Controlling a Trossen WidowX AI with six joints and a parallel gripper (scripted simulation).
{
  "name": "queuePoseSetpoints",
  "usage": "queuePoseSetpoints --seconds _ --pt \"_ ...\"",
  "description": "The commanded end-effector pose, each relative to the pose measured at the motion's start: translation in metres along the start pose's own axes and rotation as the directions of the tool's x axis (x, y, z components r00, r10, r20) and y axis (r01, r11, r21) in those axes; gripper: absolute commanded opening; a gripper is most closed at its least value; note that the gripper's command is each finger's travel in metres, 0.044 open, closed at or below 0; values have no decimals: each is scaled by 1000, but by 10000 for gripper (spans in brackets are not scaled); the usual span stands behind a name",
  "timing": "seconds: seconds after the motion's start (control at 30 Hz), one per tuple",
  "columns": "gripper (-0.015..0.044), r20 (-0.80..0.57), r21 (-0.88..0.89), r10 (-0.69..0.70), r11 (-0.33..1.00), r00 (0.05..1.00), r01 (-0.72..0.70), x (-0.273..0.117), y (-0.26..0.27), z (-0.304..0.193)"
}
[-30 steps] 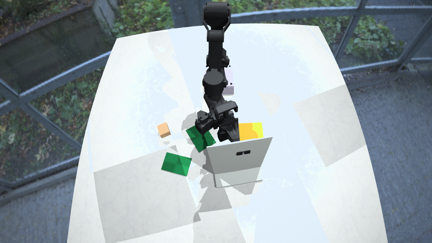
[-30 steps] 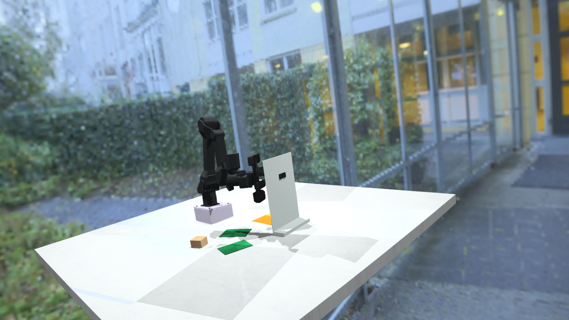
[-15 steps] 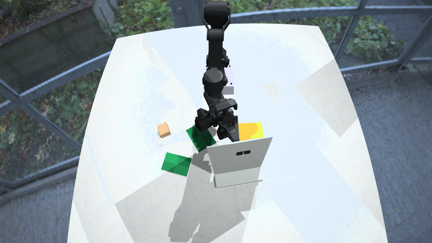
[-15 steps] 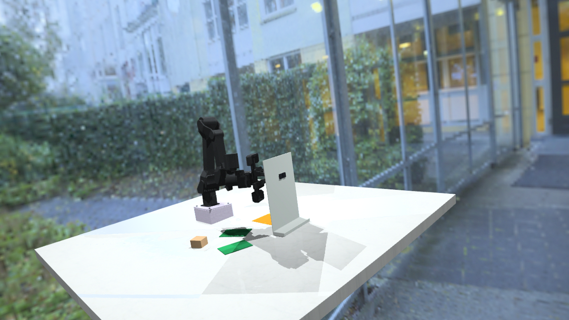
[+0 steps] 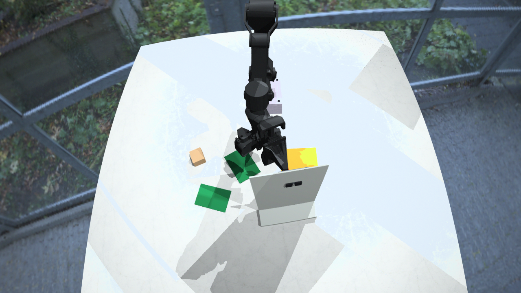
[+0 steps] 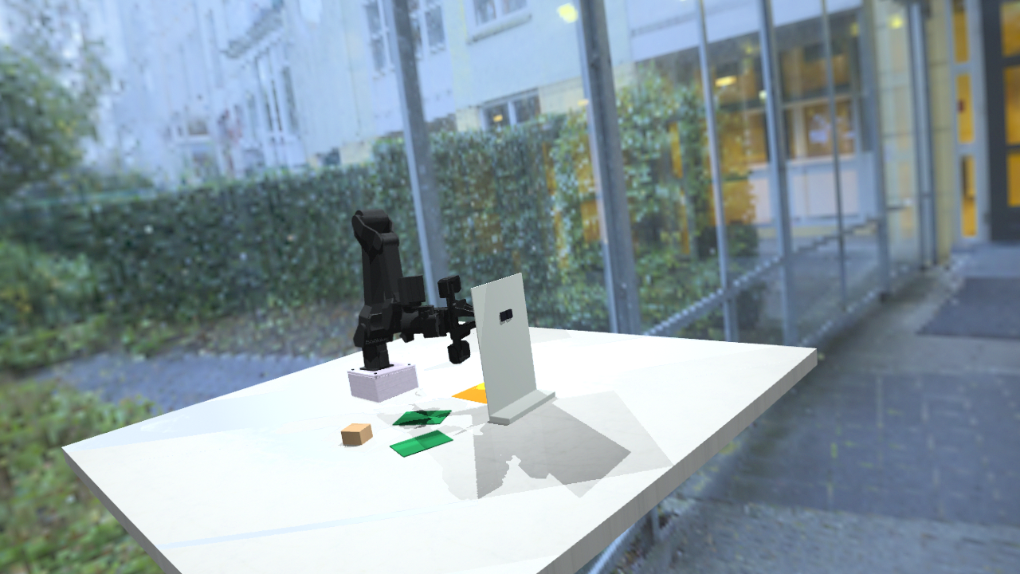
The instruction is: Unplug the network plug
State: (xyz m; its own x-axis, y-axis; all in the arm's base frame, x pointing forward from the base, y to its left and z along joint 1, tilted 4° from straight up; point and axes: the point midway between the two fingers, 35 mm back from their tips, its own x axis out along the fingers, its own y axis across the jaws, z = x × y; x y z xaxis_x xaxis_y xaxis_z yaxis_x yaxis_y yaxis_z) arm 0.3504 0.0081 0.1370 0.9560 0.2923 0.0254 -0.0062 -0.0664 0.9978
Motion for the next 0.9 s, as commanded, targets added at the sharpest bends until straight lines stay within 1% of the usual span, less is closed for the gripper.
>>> queuePoseSetpoints --seconds 0.0,0.87 --pt "0 -2 4 2 1000 1000 -2 -4 1 -1" --pt "0 -2 4 1 1000 1000 -1 -20 0 -5"
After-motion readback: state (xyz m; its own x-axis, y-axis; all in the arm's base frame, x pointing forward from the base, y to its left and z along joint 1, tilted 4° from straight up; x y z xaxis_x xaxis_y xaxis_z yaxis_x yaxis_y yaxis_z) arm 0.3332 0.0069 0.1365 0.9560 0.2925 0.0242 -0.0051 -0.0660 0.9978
